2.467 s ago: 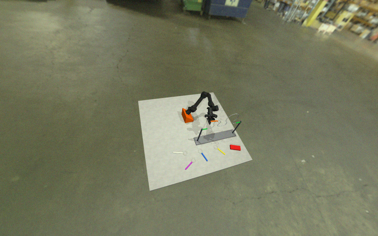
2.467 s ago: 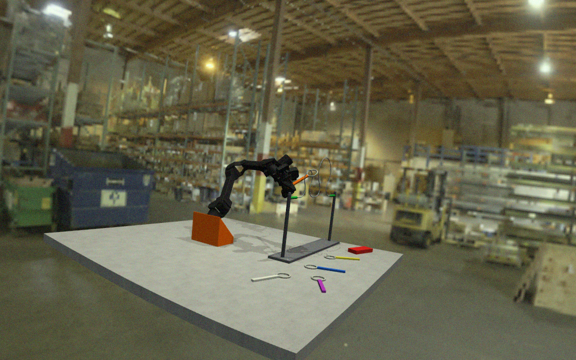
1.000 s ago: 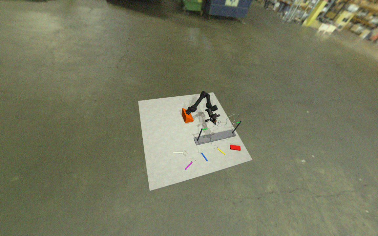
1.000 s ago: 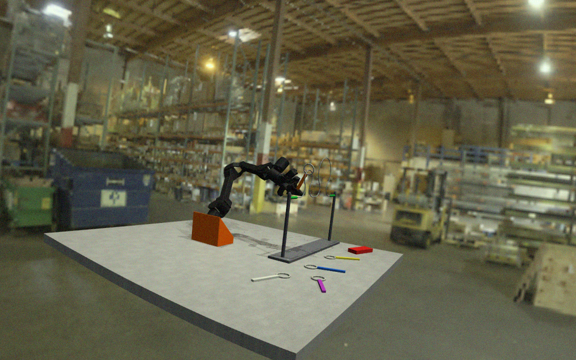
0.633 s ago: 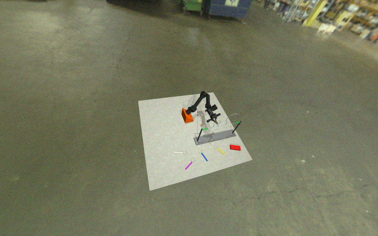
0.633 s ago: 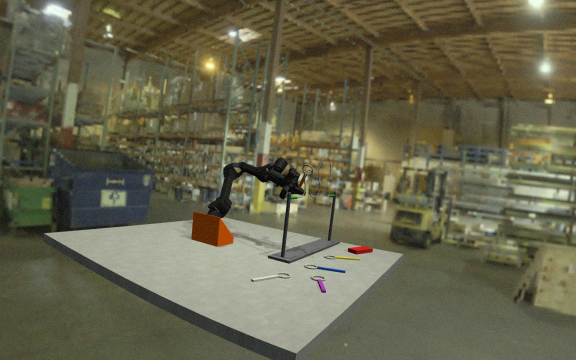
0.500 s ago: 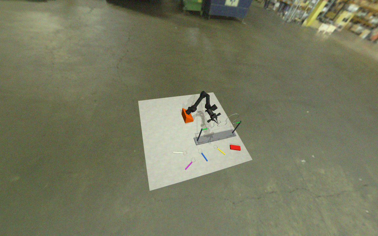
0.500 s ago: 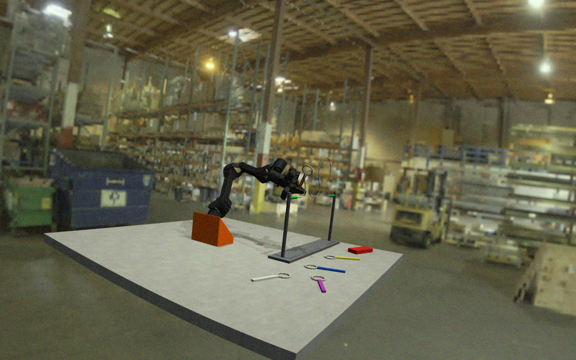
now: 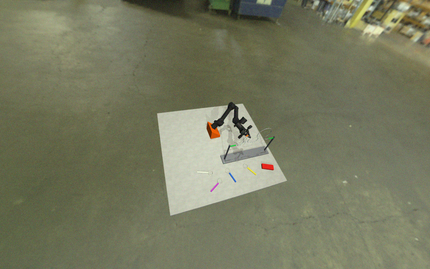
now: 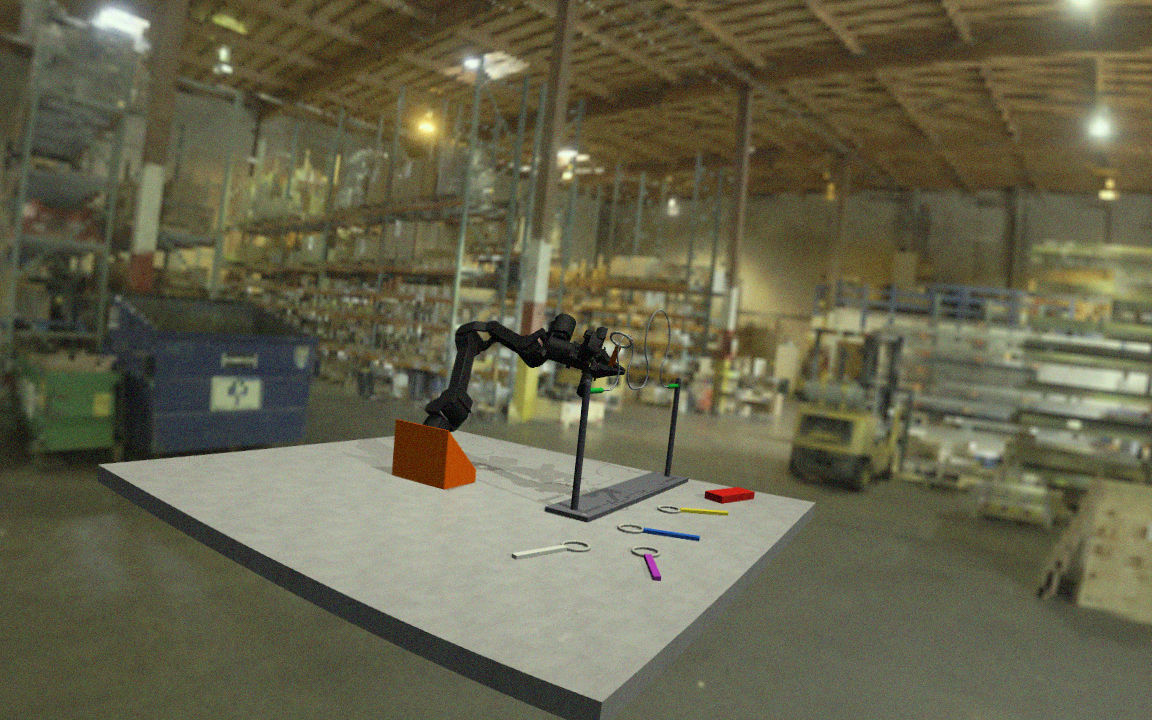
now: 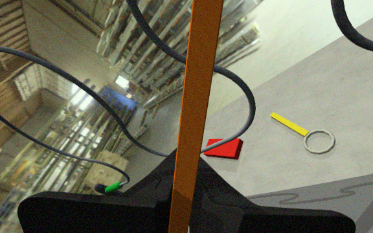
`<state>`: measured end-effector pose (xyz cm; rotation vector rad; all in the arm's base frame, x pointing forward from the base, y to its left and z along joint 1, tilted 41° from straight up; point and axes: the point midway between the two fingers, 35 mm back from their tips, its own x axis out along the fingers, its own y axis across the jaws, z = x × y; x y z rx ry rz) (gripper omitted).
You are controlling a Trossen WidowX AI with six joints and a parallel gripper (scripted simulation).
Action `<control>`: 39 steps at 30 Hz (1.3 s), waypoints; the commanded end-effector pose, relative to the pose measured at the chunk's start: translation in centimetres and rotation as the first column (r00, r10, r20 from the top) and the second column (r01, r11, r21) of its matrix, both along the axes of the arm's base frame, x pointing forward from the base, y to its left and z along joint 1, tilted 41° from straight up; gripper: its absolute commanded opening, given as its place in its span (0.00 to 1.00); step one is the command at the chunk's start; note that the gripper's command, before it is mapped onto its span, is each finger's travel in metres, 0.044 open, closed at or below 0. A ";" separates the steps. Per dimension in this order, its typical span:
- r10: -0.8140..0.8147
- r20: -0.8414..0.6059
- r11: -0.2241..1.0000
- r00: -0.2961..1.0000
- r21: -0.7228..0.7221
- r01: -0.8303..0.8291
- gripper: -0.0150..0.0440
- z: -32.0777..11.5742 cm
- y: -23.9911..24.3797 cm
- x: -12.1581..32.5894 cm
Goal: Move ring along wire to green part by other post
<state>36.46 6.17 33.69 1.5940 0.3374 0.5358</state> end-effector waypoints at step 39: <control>0.013 -0.042 0.582 0.999 0.813 0.027 0.00 5.6 -3.1 0.2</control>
